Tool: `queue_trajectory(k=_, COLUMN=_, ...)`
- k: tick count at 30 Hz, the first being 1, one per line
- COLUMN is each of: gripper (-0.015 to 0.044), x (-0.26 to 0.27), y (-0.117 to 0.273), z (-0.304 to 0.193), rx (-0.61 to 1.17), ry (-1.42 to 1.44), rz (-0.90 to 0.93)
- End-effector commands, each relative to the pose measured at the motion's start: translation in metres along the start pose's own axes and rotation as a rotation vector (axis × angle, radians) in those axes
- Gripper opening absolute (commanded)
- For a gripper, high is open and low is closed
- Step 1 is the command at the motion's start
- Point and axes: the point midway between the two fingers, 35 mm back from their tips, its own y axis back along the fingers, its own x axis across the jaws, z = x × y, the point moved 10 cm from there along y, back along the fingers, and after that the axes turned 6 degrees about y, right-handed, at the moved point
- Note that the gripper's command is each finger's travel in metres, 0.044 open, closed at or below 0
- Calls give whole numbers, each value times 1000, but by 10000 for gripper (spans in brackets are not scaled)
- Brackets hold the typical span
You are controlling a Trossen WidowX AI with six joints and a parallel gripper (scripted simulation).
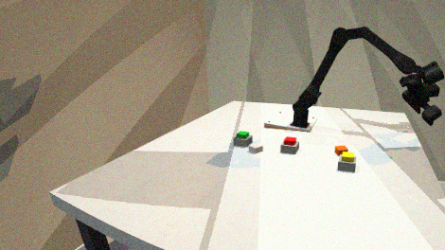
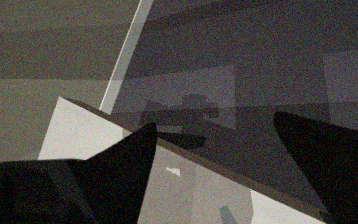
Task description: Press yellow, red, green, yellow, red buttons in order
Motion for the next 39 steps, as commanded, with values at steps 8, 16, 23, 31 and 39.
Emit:
queue_trajectory(k=8, gripper=400, x=-110, y=118, z=-57, rx=100, ry=-667, rz=-331)
queue_trajectory(k=16, gripper=400, x=-150, y=217, z=-124, rx=146, ry=-1188, rz=-551)
queue_trajectory(k=23, gripper=400, x=-148, y=306, z=-190, rx=169, ry=-1665, rz=-730)
queue_trajectory(k=31, gripper=400, x=-139, y=337, z=-214, rx=176, ry=-1841, rz=-790)
queue_trajectory(k=39, gripper=190, x=-154, y=290, z=-251, rx=175, ry=-1841, rz=-790)
